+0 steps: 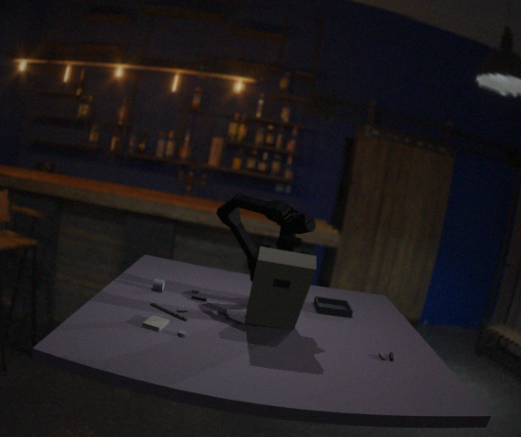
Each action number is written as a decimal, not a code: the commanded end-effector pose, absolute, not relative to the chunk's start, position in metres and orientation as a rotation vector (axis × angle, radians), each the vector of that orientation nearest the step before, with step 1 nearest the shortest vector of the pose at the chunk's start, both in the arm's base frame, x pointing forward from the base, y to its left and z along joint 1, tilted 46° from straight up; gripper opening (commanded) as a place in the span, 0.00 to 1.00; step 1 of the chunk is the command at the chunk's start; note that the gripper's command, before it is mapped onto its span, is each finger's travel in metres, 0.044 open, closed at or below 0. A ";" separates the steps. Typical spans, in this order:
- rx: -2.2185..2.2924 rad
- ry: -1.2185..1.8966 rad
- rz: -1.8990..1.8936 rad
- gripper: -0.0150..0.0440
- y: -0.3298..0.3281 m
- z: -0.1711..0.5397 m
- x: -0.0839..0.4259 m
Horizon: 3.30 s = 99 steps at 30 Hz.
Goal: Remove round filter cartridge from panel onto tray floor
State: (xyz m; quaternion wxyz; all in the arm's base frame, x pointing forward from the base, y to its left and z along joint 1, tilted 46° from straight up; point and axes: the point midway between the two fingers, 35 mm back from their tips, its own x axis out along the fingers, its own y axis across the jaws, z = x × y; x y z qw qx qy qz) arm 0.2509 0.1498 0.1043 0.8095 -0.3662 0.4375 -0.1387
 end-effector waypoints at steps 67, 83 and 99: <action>-1.321 1.249 0.719 0.25 0.342 -0.016 0.065; -1.394 1.280 0.912 0.25 0.323 -0.060 0.011; -1.521 1.324 1.241 0.25 0.263 -0.118 -0.066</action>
